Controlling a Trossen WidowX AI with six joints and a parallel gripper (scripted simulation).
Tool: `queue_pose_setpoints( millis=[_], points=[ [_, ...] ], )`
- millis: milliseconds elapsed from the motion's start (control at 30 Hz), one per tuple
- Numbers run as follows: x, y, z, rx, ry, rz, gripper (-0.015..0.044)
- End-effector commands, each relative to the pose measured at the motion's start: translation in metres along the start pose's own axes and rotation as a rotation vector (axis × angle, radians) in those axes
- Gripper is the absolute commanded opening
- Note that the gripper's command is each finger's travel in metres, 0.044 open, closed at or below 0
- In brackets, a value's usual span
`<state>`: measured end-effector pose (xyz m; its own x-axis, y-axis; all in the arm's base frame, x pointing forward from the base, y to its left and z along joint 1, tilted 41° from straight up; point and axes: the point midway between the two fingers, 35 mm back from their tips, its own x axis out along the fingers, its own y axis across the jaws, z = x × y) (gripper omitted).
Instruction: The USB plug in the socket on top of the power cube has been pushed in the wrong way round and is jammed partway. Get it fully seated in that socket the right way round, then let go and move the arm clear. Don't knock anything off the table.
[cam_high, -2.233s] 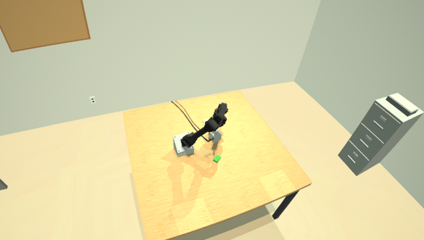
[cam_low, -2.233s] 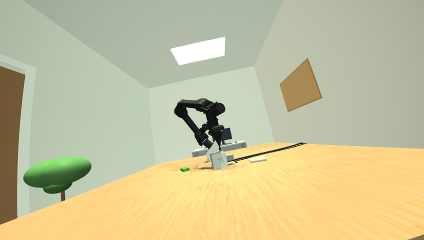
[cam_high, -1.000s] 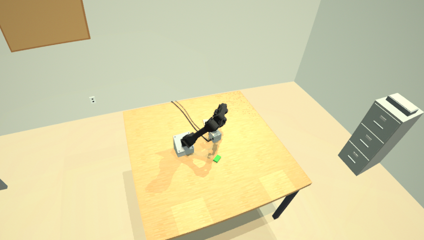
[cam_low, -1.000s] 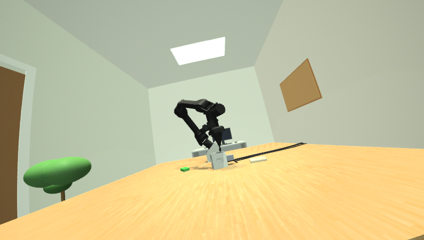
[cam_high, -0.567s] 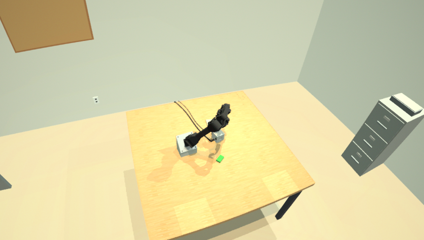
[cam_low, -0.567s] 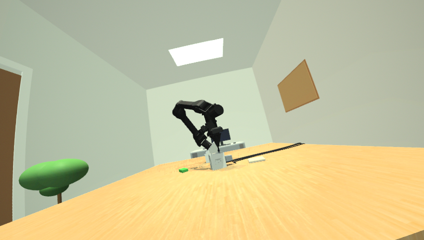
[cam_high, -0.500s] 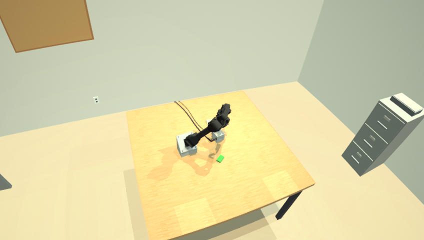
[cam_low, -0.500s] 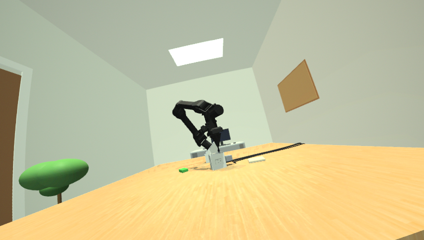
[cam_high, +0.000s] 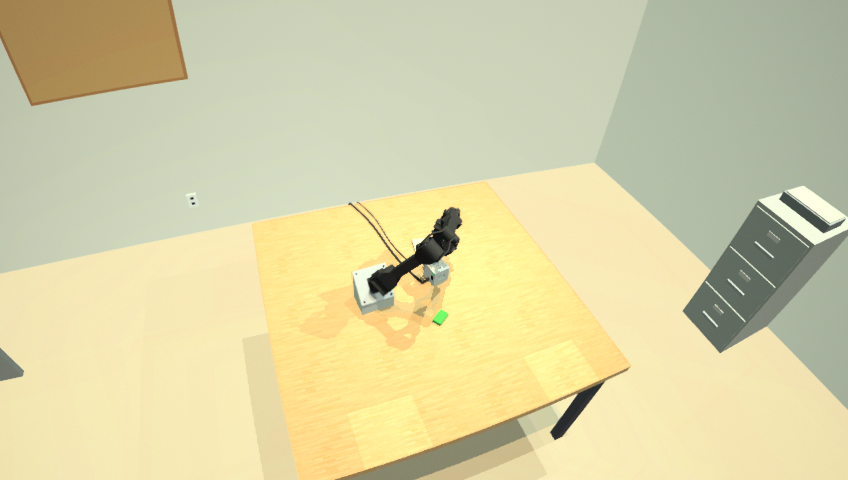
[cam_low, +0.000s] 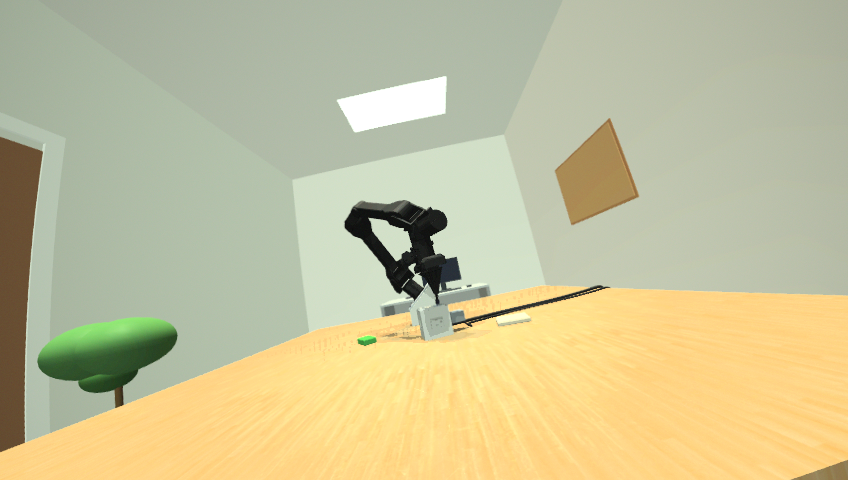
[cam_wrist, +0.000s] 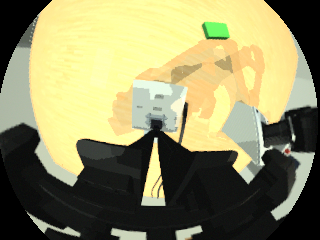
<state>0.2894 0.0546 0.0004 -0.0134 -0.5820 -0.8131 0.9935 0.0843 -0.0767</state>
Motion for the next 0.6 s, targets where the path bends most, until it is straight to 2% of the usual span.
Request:
queue_pose_setpoints(
  millis=[0, 567],
  points=[
    [0.0006, 0.0004, 0.0003, -0.004, -0.002, 0.002, 0.0],
    [0.0026, 0.0004, 0.0005, -0.004, -0.002, 0.002, 0.0]
  ],
)
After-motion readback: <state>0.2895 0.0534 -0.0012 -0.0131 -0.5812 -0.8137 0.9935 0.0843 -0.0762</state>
